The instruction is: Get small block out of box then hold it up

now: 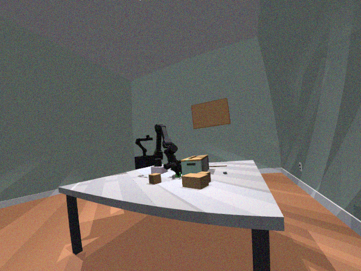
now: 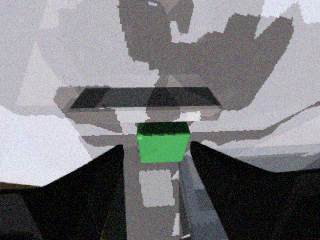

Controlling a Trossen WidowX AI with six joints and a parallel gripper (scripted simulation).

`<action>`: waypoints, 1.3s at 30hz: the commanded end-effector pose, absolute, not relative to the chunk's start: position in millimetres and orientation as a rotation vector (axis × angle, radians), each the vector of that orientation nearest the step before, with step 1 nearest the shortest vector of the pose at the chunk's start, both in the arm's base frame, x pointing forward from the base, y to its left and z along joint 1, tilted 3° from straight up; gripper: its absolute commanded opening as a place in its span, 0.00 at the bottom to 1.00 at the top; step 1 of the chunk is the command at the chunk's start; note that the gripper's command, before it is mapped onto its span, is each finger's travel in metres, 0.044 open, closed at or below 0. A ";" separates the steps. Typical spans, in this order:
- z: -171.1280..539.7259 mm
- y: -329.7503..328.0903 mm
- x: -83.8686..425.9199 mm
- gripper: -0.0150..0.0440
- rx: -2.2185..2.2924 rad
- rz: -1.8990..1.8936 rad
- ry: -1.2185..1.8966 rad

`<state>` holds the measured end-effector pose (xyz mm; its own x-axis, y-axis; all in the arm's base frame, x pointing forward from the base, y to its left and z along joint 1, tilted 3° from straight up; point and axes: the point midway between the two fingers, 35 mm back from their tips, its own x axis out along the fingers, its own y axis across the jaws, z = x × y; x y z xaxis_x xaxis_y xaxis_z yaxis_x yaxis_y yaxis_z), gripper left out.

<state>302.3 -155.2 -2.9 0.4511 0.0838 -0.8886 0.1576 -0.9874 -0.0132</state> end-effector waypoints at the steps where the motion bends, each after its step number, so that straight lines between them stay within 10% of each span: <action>1: -10.1 -153.6 300.2 0.74 2.616 -1.608 0.214; 17: -3.5 -154.1 300.5 0.26 2.616 -1.607 0.215; 39: 87.0 -149.1 278.2 0.25 2.711 -1.666 -0.053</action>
